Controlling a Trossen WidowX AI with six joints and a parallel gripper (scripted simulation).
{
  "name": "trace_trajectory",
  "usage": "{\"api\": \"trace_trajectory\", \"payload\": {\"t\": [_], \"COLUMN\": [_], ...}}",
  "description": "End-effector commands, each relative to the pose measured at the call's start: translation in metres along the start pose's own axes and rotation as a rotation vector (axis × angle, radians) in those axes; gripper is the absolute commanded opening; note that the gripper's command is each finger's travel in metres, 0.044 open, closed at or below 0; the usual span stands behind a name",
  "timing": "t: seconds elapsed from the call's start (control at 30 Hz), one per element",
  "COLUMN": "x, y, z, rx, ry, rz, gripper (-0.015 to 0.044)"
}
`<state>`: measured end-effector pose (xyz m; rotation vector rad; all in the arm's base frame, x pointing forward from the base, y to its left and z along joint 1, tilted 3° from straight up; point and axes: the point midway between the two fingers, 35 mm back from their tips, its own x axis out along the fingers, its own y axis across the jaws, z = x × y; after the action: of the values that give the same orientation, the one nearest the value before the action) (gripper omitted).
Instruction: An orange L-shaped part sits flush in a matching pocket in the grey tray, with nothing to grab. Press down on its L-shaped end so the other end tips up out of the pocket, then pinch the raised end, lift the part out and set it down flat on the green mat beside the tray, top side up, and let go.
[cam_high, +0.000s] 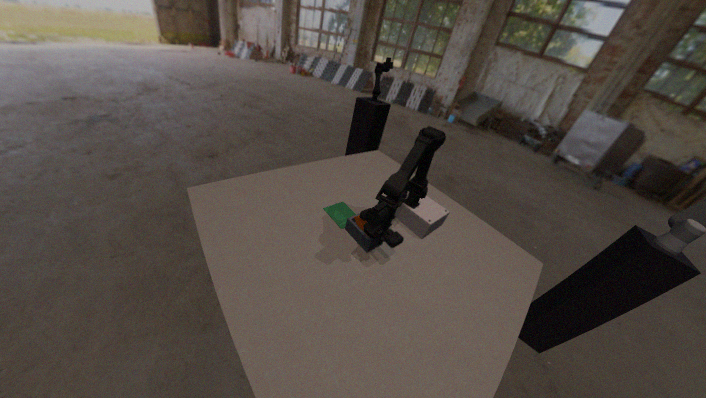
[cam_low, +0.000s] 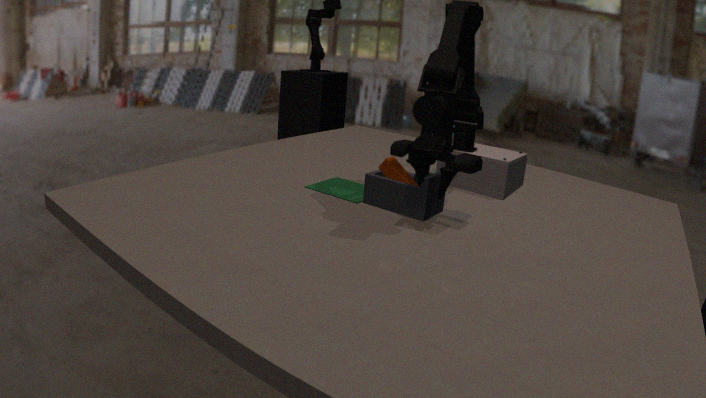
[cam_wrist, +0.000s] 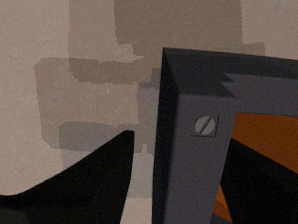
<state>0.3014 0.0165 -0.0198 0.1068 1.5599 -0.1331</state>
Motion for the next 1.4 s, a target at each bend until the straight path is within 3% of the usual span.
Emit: {"api": "trace_trajectory", "payload": {"t": [0.0,1.13,1.23,1.37], "x": [0.008,-0.006,-0.024,-0.078], "y": [-0.002,0.010,0.008,0.002], "z": [-0.005,-0.004,-0.001,0.000], "rx": [-0.002,-0.002,-0.002,-0.002], "ry": [0.015,0.015,0.014,0.014], "rz": [-0.011,-0.009,-0.009,-0.010], "gripper": [0.0180,0.0180,0.0180,0.0180]}}
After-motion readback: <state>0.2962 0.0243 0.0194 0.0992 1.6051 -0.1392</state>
